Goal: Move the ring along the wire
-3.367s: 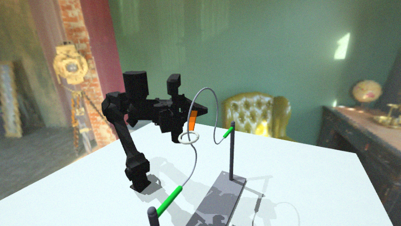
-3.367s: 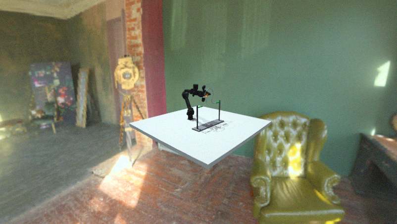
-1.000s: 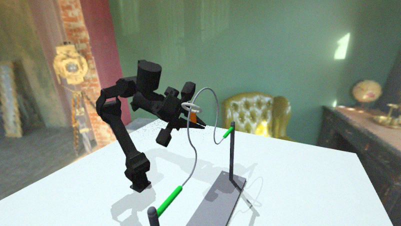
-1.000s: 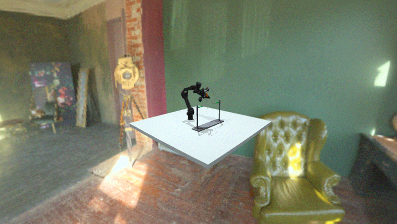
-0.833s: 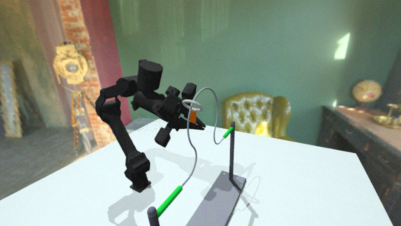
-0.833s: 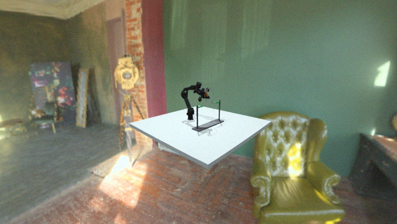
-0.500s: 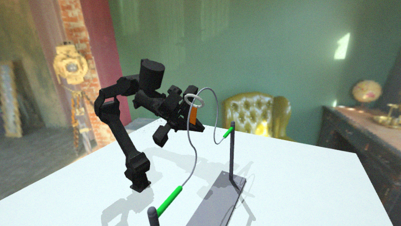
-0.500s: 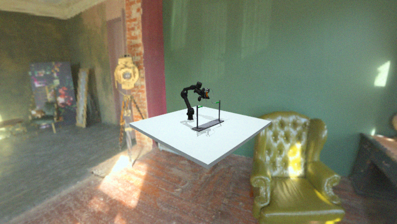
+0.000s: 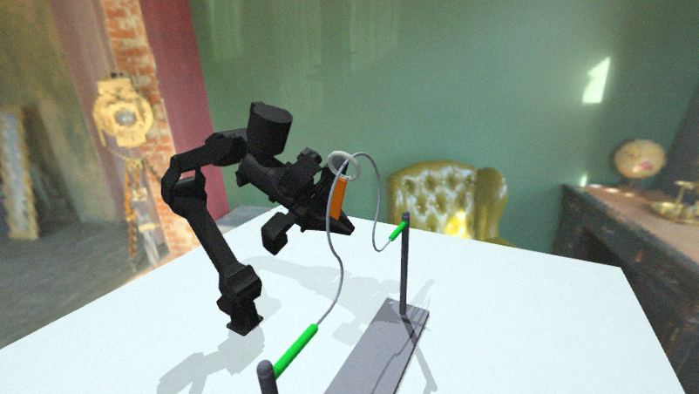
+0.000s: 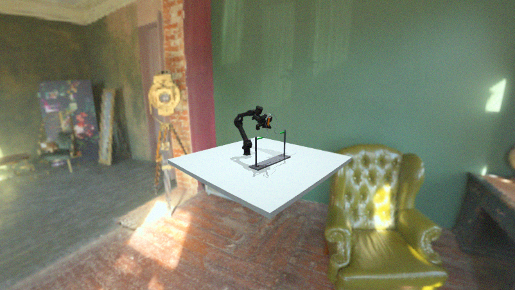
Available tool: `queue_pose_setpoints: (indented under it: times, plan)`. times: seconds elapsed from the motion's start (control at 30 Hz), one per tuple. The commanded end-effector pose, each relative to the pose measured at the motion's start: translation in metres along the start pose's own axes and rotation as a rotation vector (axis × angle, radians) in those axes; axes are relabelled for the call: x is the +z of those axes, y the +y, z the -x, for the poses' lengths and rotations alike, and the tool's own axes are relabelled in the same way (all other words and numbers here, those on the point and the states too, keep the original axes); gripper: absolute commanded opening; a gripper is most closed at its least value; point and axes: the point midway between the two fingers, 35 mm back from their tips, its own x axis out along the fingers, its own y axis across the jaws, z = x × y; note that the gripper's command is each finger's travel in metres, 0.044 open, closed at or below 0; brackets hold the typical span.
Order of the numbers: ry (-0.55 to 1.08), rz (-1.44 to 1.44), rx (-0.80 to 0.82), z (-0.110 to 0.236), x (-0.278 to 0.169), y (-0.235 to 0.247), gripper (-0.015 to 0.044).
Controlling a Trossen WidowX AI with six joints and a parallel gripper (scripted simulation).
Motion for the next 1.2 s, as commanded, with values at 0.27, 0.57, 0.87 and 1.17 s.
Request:
queue_pose_setpoints:
  times: [0.27, 0.57, 0.87, 1.17]
  plan:
    - [-0.02, 0.15, -0.079, 0.0, 0.0, -0.006, -0.015]
    - [-0.035, 0.257, -0.136, 0.0, 0.001, -0.011, -0.015]
    - [-0.051, 0.363, -0.193, 0.0, 0.003, -0.015, -0.015]
    - [-0.066, 0.47, -0.25, 0.0, 0.005, -0.019, -0.015]
